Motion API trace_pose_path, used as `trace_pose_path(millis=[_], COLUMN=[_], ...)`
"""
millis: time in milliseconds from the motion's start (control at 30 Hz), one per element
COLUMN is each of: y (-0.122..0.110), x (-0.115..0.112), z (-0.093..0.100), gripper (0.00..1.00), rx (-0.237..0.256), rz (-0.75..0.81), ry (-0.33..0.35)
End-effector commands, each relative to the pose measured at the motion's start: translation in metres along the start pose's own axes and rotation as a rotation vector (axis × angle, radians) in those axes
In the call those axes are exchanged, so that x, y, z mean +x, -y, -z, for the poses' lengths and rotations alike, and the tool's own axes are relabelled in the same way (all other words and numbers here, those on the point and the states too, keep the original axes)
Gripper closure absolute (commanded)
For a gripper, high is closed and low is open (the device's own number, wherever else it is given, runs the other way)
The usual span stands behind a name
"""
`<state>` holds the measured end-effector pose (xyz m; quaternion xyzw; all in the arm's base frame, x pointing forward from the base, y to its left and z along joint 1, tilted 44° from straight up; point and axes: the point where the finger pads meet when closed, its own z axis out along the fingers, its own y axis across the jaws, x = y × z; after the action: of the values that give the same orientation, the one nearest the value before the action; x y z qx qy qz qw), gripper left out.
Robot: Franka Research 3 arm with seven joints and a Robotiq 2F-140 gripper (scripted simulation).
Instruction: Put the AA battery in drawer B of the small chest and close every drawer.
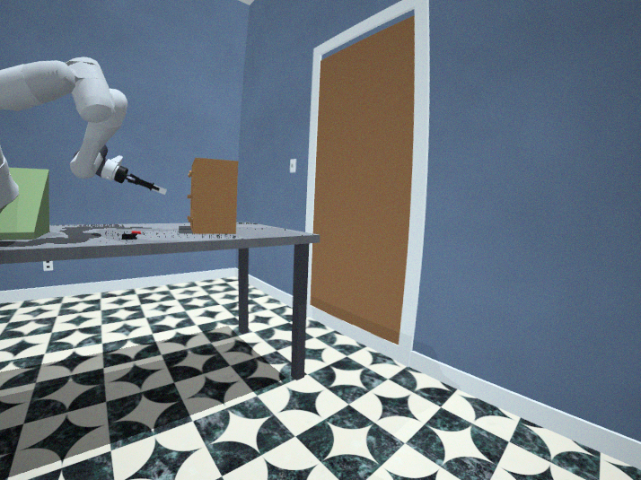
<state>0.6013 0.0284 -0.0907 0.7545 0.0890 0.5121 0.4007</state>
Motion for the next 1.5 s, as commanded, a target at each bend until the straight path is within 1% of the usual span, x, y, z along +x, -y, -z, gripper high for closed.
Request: trace_pose_path(millis=[0, 267, 500, 567, 733, 900, 1067, 1133, 1267, 1467], y=[-0.008, -0.008, -0.008, -0.008, -0.008, -0.008, -0.008, -0.008, -0.008, -0.007], x=[0.003, 0.004, 0.006, 0.006, 0.009, 0.014, 0.020, 0.020, 0.027, 0.038], z=[0.001, 0.002, 0.007, 0.007, 0.014, 0.025, 0.039, 0.039, 0.054, 0.078], gripper=[1.00, 1.00, 1.00, 1.00, 1.00, 1.00, 1.00, 1.00, 1.00, 1.00], rx=[-0.024, -0.025, -0.024, -0.024, -0.024, -0.023, -0.021, -0.021, -0.019, -0.017], rz=[-0.019, -0.019, -0.020, -0.020, -0.021, -0.022, -0.023, -0.023, -0.025, -0.027], ry=[-0.006, 0.002, 0.048, 0.048, 0.116, 0.217, 0.352, 0.352, 0.487, 0.715])
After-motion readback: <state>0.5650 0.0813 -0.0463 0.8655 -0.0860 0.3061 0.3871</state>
